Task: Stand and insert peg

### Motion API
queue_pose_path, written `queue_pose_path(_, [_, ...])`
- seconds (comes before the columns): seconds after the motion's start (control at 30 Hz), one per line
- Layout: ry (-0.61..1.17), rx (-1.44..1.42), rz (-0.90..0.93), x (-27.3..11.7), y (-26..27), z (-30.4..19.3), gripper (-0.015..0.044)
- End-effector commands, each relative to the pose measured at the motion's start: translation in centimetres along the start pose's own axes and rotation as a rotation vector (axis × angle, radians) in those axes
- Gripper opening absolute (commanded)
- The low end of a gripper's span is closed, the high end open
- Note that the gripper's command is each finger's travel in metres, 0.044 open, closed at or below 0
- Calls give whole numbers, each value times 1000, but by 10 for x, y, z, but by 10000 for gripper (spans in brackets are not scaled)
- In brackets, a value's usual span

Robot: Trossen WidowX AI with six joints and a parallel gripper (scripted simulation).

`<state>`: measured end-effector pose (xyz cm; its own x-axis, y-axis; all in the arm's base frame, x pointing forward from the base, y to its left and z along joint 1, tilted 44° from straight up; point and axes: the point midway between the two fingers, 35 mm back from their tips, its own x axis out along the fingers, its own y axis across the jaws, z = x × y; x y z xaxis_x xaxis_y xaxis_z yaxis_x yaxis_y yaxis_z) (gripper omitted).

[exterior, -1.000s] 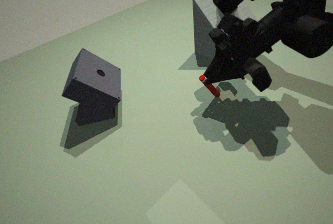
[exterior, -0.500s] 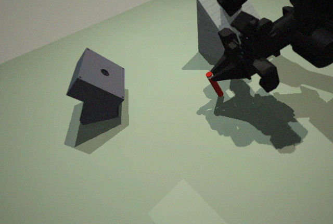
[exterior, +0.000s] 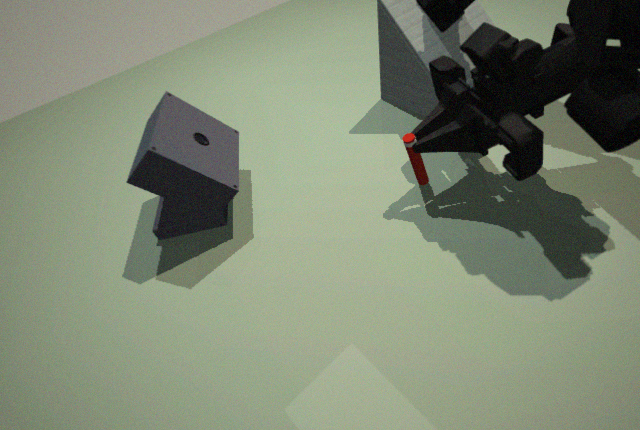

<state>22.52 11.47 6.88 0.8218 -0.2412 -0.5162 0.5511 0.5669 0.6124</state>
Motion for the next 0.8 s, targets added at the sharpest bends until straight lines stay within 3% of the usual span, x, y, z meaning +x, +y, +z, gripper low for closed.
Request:
queue_pose_path(0.0, [-43,3,3,-3,2,-1,51])
queue_pose_path(0.77, [-74,0,2,-6,1,-6,51])
